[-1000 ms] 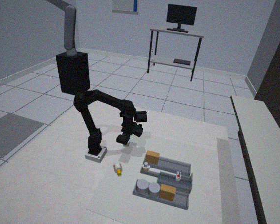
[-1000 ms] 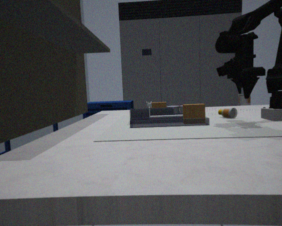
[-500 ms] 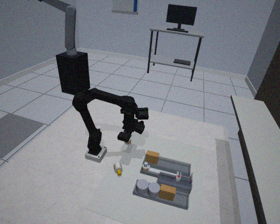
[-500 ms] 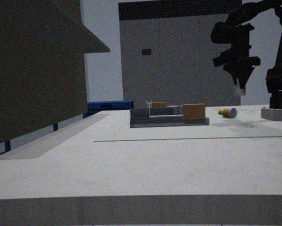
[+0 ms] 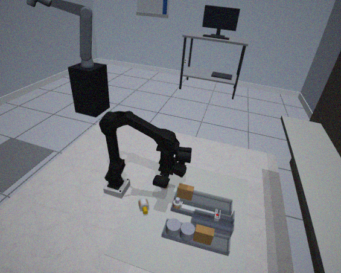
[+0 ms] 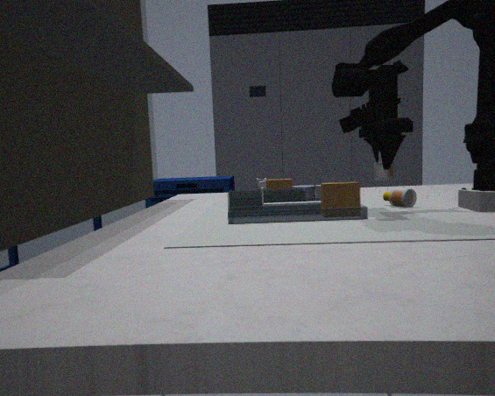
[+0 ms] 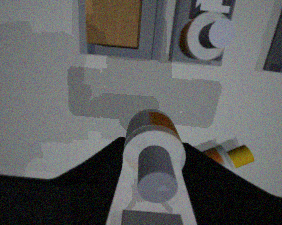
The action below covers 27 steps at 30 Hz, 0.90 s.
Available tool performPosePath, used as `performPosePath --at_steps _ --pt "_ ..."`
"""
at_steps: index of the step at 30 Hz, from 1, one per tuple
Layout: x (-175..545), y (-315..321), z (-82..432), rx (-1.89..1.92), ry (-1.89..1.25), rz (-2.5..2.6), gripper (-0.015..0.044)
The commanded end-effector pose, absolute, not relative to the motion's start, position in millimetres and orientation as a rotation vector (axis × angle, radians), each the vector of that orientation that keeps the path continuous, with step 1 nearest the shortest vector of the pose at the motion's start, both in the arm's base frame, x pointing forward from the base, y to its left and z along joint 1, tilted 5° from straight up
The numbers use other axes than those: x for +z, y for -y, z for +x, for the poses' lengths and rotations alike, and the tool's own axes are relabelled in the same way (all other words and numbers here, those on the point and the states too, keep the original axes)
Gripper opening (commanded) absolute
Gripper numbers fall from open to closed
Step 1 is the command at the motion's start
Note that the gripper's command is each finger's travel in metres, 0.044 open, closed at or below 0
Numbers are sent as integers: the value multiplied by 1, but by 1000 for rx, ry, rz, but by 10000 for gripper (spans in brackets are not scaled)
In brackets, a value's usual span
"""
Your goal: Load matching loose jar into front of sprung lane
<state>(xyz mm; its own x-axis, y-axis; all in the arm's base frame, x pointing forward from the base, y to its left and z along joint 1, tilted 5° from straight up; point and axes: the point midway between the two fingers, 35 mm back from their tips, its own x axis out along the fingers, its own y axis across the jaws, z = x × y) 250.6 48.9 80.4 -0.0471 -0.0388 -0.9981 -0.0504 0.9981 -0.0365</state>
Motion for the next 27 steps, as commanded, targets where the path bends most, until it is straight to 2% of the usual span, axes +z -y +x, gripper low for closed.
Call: performPosePath --at_steps 1,8,27 --pt "74 -33 267 11 -1611 -76 0" --pt "60 -7 286 16 -1612 -84 0" --pt "35 -5 286 16 -1612 -85 0"
